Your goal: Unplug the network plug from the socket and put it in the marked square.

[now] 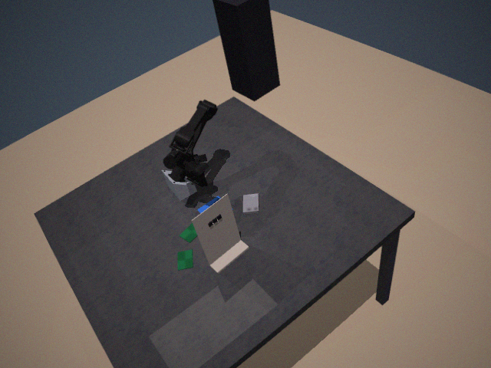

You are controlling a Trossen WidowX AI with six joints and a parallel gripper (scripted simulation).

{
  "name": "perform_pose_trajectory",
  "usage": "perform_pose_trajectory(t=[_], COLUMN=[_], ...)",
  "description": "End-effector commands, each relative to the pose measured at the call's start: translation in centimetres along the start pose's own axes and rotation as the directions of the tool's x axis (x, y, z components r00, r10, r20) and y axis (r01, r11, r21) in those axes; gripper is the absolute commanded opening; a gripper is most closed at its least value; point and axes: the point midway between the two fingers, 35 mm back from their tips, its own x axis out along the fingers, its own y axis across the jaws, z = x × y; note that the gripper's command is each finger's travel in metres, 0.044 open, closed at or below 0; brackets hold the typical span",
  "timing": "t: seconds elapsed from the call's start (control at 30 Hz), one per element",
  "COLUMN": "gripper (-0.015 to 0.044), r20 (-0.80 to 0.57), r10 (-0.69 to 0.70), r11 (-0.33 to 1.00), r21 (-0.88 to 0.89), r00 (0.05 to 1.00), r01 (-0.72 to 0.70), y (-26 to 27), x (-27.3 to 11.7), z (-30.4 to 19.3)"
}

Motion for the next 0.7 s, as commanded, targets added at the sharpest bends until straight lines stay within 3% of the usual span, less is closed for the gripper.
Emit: perform_pose_trajectory(t=[0.0,0.67], gripper=[0.0156,0.0156], r20=[-0.009,-0.004], r10=[0.001,-0.007], r11=[1.0,1.0], r21=[-0.012,-0.019], r00=[1.0,1.0], r01=[-0.001,0.007], y=[-0.8,-4.0], x=[-0.9,-5.8], z=[-0.1,0.1])
